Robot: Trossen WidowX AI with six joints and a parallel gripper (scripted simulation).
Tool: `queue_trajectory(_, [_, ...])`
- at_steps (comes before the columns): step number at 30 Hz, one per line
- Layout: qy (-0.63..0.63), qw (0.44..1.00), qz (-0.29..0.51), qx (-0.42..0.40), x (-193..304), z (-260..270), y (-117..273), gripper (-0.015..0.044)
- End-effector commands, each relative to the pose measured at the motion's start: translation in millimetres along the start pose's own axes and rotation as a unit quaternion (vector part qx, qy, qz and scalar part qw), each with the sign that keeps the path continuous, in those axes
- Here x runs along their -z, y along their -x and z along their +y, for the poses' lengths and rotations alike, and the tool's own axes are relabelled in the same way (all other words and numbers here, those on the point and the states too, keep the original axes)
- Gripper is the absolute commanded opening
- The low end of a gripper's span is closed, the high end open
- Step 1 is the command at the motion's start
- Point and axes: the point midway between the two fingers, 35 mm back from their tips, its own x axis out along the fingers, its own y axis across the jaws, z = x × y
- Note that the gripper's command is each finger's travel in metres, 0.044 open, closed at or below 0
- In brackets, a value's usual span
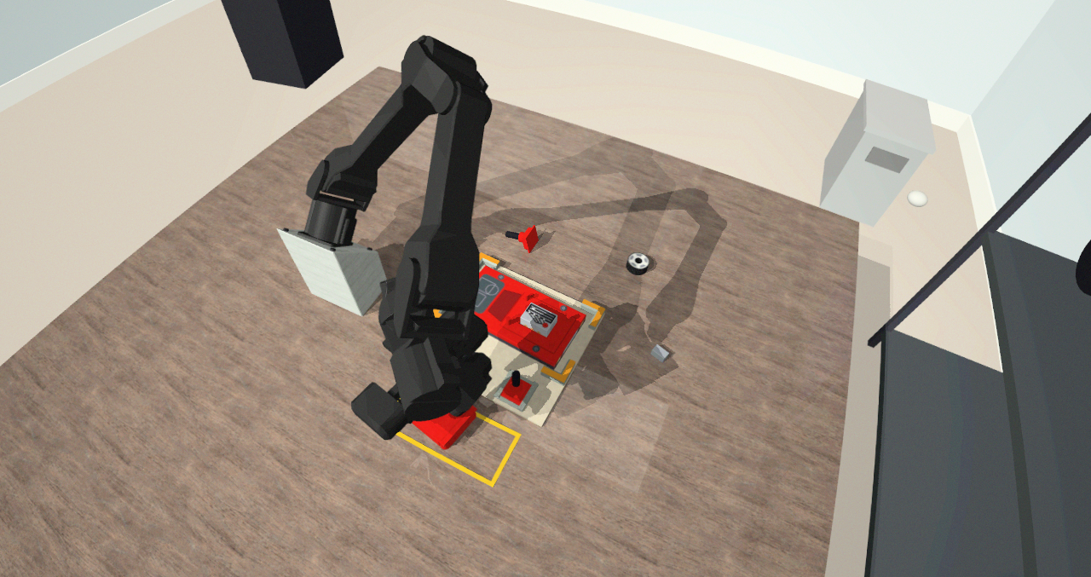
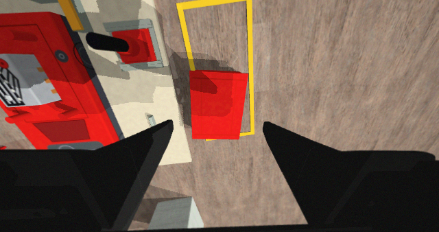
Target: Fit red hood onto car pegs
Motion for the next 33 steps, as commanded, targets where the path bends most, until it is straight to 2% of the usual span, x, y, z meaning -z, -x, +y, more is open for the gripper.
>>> queue_trajectory(1, [-0.003,1.0,0.0,-0.002,0.7,0.1,-4.3,0.044])
queue_trajectory(33, [-0.003,1.0,0.0,-0.003,1.7,0.2,-33.8,0.044])
